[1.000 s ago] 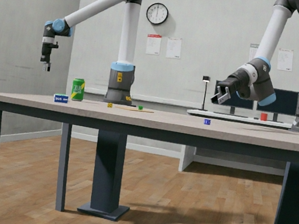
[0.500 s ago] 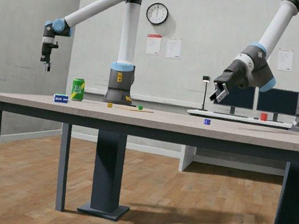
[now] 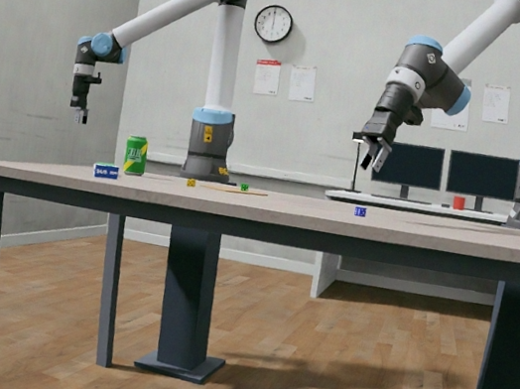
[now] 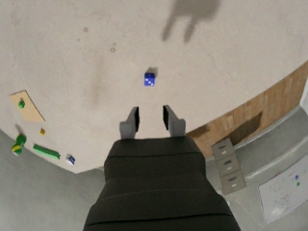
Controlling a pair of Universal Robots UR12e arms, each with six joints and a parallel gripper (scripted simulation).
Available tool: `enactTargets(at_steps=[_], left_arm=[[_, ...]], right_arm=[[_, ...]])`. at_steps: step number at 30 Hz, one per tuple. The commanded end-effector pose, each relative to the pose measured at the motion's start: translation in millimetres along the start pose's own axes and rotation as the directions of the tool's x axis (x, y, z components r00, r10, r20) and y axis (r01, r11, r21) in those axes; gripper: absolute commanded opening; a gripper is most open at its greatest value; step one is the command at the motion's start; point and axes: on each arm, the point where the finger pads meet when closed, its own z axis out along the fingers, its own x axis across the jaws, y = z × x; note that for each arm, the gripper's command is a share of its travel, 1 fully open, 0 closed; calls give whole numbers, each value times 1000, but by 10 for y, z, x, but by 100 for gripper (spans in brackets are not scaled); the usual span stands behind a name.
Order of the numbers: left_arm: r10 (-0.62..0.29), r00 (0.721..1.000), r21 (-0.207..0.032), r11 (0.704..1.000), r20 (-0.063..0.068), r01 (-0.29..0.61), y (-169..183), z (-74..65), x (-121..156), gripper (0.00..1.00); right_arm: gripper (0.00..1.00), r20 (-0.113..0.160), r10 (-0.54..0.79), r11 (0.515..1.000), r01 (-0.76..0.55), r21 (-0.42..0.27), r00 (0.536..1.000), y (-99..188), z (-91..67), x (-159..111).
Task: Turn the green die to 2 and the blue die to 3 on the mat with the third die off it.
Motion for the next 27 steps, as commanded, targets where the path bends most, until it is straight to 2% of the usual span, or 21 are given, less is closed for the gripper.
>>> enactTargets(at_steps=[1,5,9,12,15,17,22,27], left_arm=[[1,1000,54,999,-2,-1,24,13,-2,70],[1,1000,159,987,-2,-1,90,7,-2,70],[1,1000,254,967,-2,-1,149,-5,-1,70],[1,1000,316,949,-2,-1,190,-4,-2,70],[1,1000,369,929,-2,0,223,-15,0,70],[1,1000,369,929,-2,0,223,-15,0,70],[1,1000,434,901,-2,-1,268,-12,-2,70],[1,1000,470,883,-2,0,292,-19,-1,70]], right_arm=[[100,0,0,1000,0,-2,1000,6,-8,2],[100,0,0,1000,0,-2,1000,6,-8,2],[100,0,0,1000,0,-2,1000,6,-8,2],[100,0,0,1000,0,-2,1000,6,-8,2],[100,0,0,1000,0,-2,1000,6,-8,2],[100,0,0,1000,0,-2,1000,6,-8,2],[100,0,0,1000,0,-2,1000,6,-8,2],[100,0,0,1000,0,-2,1000,6,-8,2]])
